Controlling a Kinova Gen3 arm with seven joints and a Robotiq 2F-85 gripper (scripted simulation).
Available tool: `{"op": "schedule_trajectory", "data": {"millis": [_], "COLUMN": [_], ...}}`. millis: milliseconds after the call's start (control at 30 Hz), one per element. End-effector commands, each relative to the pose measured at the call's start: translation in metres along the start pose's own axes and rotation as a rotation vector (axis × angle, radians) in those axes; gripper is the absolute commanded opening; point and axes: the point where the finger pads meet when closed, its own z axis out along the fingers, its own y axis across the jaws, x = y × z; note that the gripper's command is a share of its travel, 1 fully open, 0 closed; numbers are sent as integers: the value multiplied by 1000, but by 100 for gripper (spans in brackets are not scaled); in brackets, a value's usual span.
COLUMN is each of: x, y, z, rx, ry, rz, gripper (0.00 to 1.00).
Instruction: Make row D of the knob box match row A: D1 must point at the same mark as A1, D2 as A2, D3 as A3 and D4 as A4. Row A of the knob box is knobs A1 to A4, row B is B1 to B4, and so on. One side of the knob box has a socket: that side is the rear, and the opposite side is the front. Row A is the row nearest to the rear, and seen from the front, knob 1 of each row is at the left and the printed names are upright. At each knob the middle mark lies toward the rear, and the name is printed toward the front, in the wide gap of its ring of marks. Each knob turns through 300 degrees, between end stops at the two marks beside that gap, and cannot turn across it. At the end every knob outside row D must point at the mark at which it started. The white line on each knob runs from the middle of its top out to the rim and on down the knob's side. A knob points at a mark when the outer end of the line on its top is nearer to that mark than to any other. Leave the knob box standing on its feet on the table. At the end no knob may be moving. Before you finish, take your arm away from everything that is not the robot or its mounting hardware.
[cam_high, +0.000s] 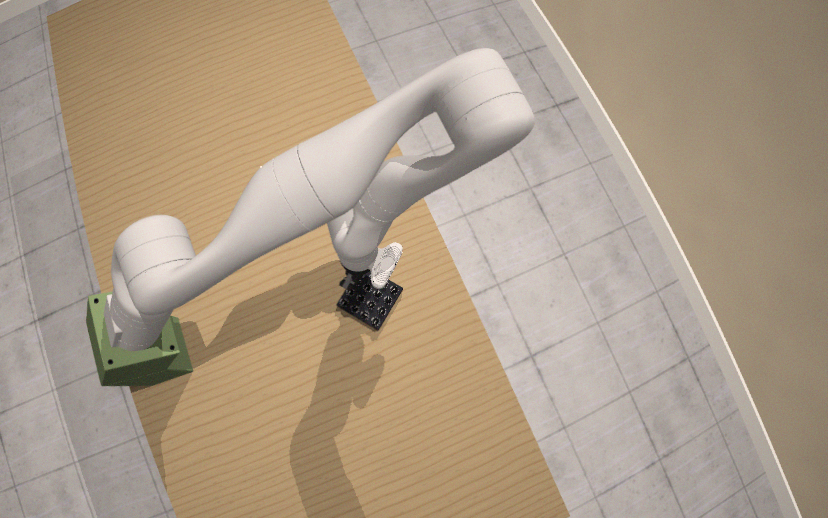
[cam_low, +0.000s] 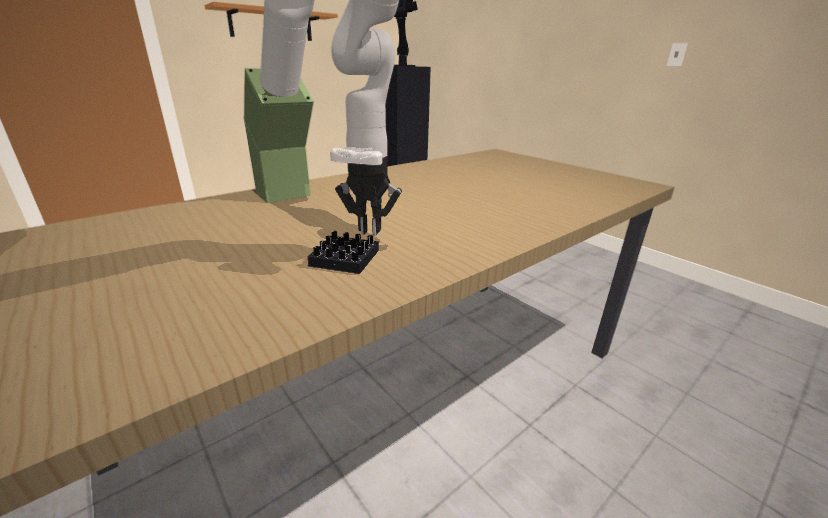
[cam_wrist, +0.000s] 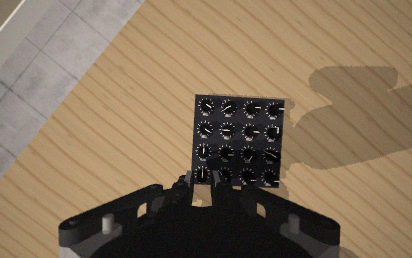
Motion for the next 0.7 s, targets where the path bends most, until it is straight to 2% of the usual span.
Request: {"op": "schedule_trajectory", "data": {"millis": [0,667], "x": [0,0], "y": [0,0], "z": [0,10], "rx": [1,1], "ry": [1,1], "rz": [0,0], "gripper": [19,19]}}
